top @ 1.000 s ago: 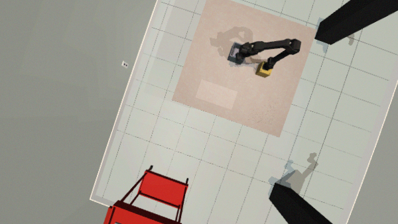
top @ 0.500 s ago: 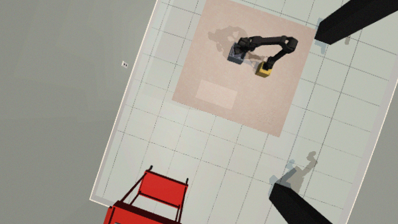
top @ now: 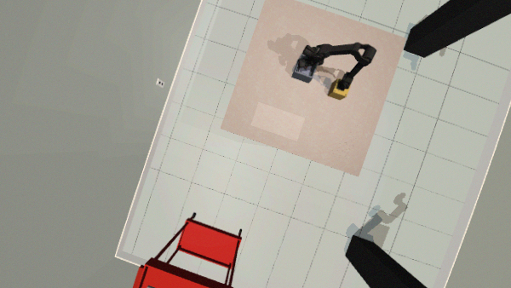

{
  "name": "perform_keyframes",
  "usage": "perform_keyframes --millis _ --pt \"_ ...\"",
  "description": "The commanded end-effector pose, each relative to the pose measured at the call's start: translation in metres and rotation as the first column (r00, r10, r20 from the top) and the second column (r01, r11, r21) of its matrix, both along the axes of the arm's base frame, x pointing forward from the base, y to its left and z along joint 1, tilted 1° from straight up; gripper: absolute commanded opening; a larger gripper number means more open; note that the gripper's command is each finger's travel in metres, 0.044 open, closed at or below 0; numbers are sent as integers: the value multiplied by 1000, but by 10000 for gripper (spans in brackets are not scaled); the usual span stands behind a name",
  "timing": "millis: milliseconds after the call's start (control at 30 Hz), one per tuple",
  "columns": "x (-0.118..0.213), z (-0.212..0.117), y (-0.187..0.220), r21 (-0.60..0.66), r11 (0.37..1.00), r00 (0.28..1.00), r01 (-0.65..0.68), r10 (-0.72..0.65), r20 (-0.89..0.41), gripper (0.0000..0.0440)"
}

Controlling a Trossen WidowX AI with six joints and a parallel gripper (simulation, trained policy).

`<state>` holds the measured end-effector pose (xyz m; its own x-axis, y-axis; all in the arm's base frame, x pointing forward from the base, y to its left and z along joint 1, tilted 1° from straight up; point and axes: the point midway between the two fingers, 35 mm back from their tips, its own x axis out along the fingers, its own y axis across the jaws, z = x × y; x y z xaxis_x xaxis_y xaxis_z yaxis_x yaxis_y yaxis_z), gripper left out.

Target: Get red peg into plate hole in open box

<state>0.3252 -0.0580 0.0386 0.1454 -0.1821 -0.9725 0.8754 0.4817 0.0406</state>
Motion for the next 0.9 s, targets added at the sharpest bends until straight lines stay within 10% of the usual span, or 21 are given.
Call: perform_keyframes --millis 0,667,867 --pt "-1 -16 -4 8 1000 999 -12 12 -33 86" --pt "40 -20 -37 -42 997 998 -62 61 -29 436" --pt "57 -9 -55 -81 996 998 -46 49 27 440"
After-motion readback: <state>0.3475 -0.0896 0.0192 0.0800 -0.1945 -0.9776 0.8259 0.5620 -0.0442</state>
